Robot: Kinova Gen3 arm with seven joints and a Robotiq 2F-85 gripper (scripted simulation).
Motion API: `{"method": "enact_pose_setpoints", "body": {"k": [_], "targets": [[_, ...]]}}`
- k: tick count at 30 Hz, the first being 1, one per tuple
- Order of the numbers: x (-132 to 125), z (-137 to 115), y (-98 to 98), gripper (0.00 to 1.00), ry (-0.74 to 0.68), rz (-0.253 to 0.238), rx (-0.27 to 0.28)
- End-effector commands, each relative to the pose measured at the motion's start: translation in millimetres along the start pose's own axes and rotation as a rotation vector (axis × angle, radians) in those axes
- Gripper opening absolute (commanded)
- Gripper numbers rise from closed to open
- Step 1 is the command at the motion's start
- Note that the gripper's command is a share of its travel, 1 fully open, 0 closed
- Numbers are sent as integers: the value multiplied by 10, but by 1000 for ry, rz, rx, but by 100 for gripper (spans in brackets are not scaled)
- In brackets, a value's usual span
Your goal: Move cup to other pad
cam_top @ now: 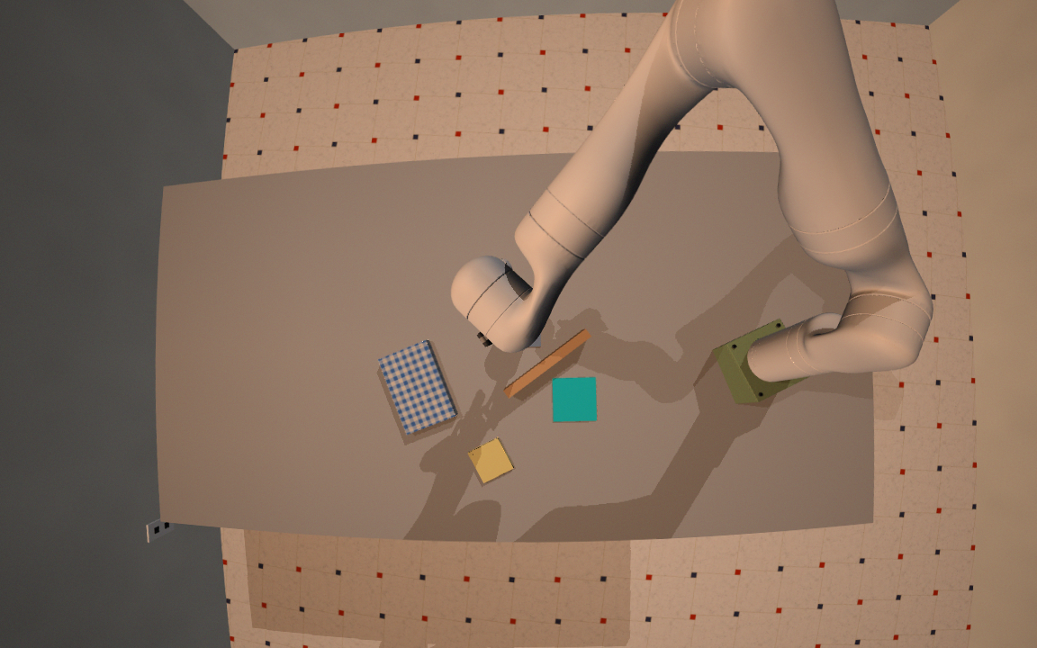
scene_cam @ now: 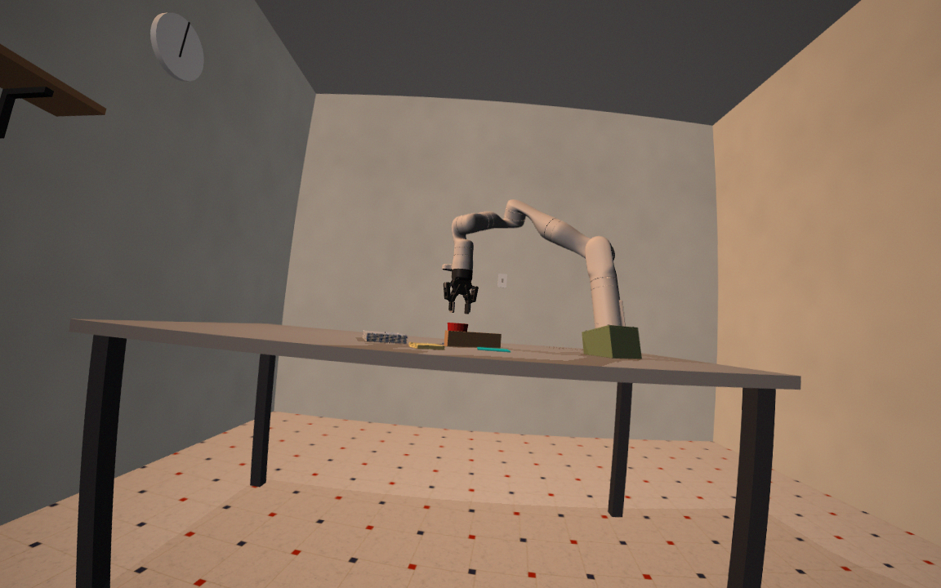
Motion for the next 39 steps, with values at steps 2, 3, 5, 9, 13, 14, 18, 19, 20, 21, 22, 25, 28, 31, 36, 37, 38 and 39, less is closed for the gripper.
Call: {"method": "enact_pose_setpoints", "body": {"k": [2,3,5,9,13,14,18,19,20,21,22,25,28,31,36,37,38,39], "targets": [[-34,23,-4,100,18,-10,2],[-34,23,-4,100,18,-10,2],[-34,23,-4,100,18,-10,2],[-34,23,-4,100,18,-10,2],[-34,23,-4,100,18,-10,2],[-34,23,-4,100,18,-10,2],[-34,23,-4,100,18,-10,2],[-34,23,-4,100,18,-10,2],[-34,23,-4,100,18,-10,2],[-34,23,-4,100,18,-10,2],[-34,23,-4,100,18,-10,2],[-34,23,-4,100,18,-10,2],[-34,24,-5,100,18,-10,2],[-34,25,-16,100,18,-10,1],[-36,24,-62,100,18,-10,1],[-36,24,-62,100,18,-10,1],[-36,24,-80,100,18,-10,1],[-37,24,-101,100,18,-10,1]]}}
Point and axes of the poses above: the point where the finger pads meet when closed, its own y axis back along the fingers, its own x axis across the jaws, z = x × y, the point moved 9 cm from there along y, back along the fingers, and after that the axes turned 5 degrees about y, right-handed, at the moved point
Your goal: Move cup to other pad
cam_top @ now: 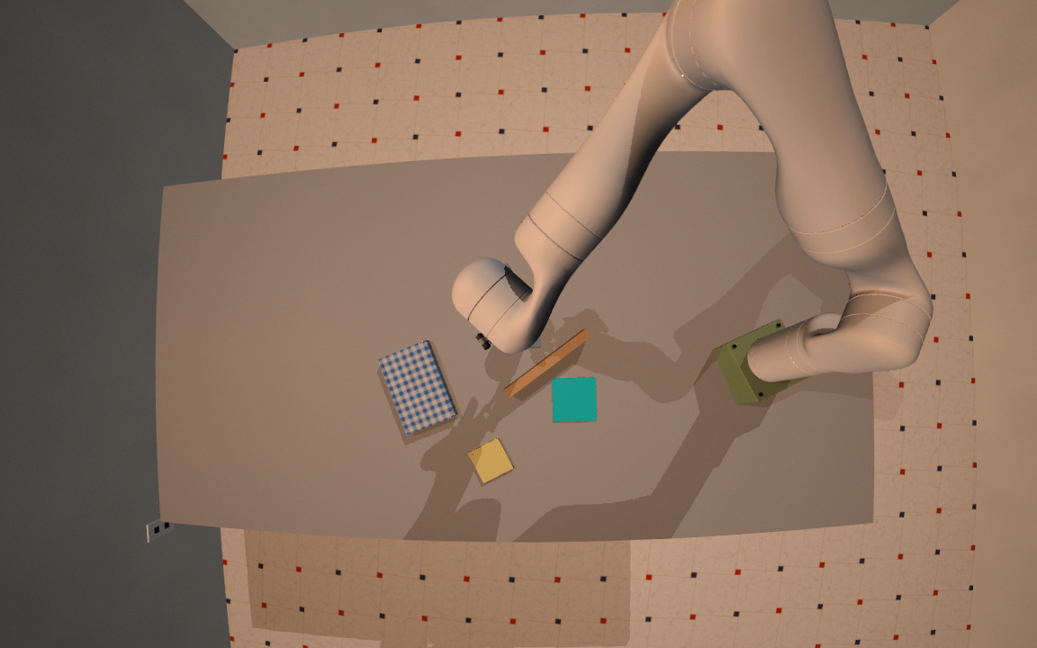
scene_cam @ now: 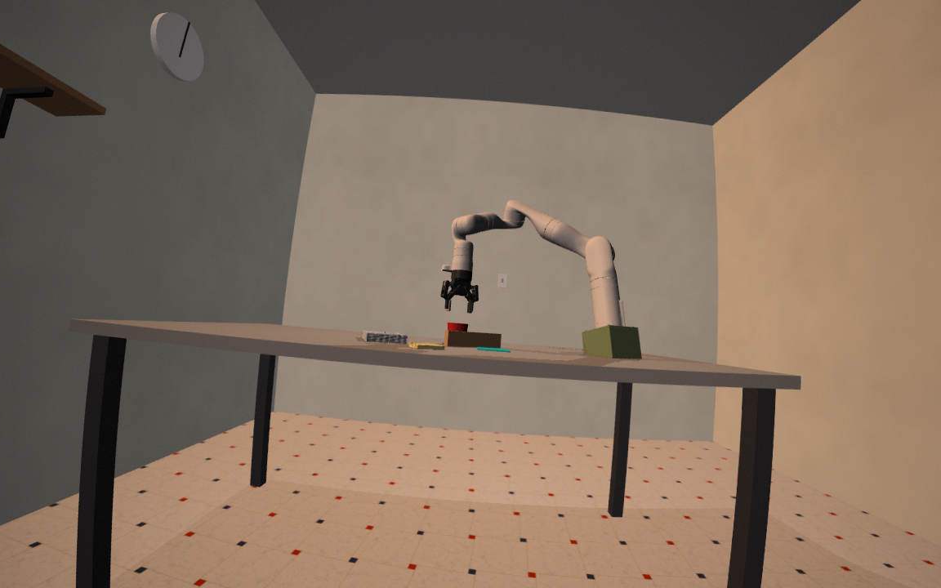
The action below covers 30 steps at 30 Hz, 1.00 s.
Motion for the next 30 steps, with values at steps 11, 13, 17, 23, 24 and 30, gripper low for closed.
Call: {"method": "enact_pose_setpoints", "body": {"k": [11,13,17,23,24,30], "targets": [[-29,17,-409,100,9,-4,0],[-32,17,-481,100,9,-4,0],[-37,12,-547,100,8,-4,0],[-45,7,-704,100,7,-5,1],[-46,6,-722,100,7,-5,1],[-51,3,-775,100,6,-5,1]]}}
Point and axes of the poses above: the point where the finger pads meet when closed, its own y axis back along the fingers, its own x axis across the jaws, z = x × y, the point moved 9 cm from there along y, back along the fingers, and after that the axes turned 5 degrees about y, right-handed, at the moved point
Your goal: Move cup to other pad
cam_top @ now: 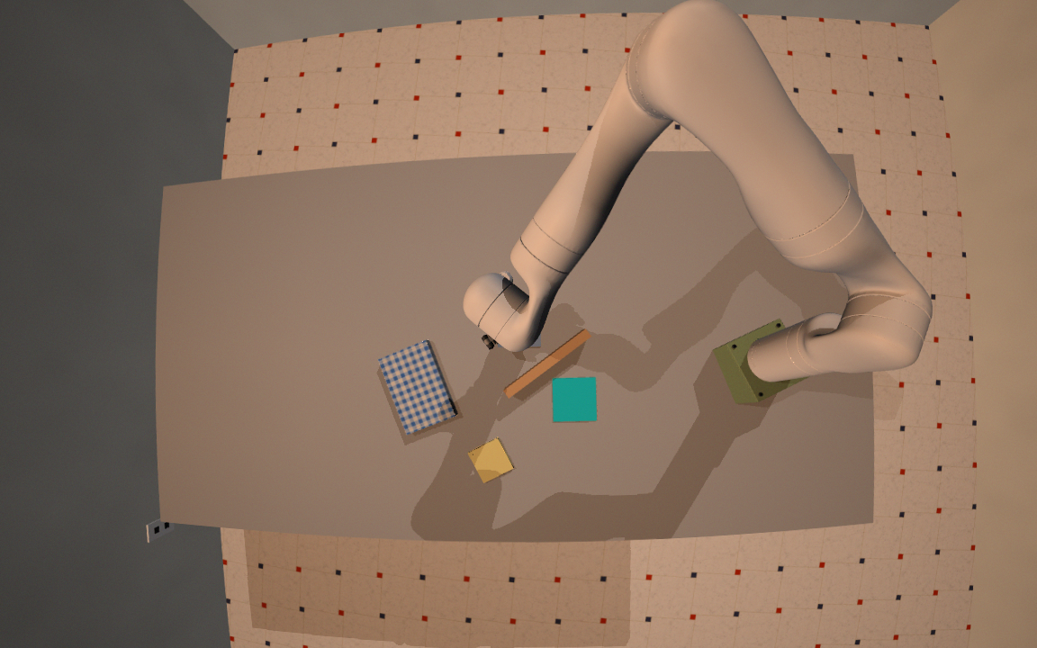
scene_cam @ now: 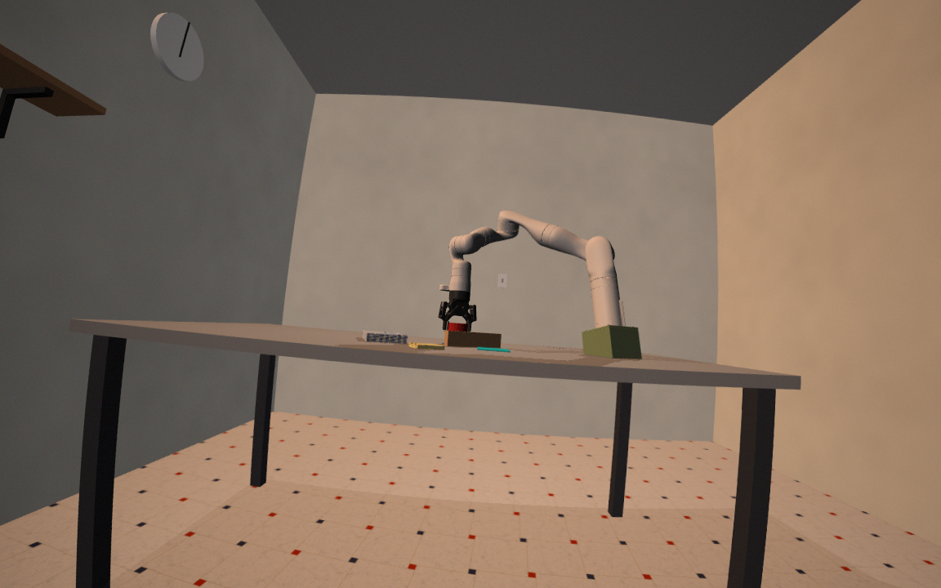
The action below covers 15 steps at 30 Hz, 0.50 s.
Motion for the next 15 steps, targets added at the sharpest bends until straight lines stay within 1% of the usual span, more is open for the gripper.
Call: {"method": "enact_pose_setpoints", "body": {"k": [1,15], "targets": [[-29,8,-41,100,-2,-7,0],[-30,8,-44,99,-2,-7,0]]}}
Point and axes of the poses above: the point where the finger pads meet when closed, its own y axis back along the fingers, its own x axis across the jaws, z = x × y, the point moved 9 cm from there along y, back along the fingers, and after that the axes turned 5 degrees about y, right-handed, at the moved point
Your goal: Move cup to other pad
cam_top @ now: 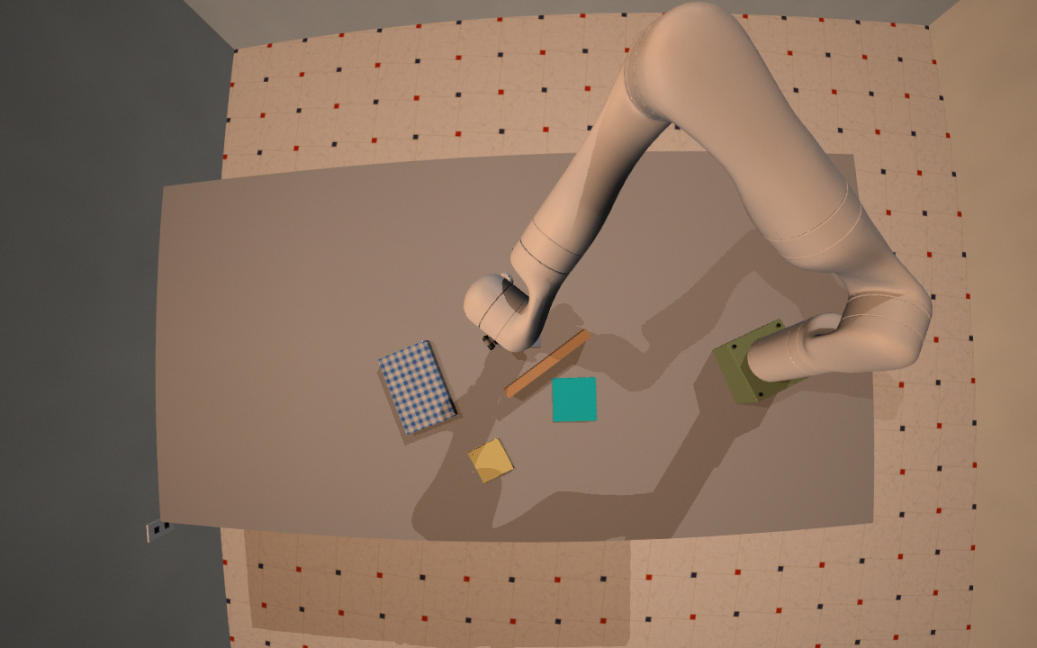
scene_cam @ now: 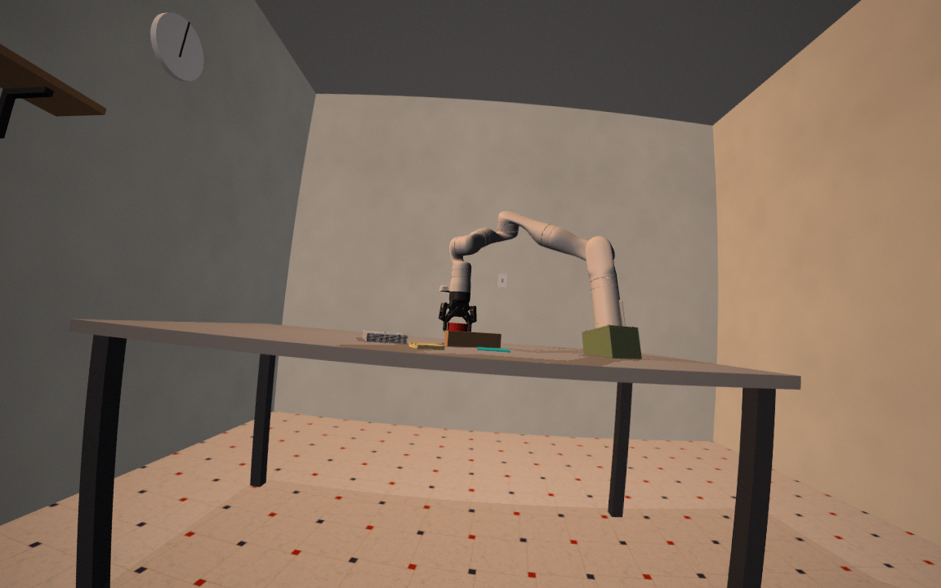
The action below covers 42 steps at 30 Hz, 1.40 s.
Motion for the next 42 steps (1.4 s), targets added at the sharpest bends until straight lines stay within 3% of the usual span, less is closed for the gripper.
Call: {"method": "enact_pose_setpoints", "body": {"k": [1,42], "targets": [[-28,-6,-10,99,-3,-8,4],[-28,-6,-10,91,-3,-8,4]]}}
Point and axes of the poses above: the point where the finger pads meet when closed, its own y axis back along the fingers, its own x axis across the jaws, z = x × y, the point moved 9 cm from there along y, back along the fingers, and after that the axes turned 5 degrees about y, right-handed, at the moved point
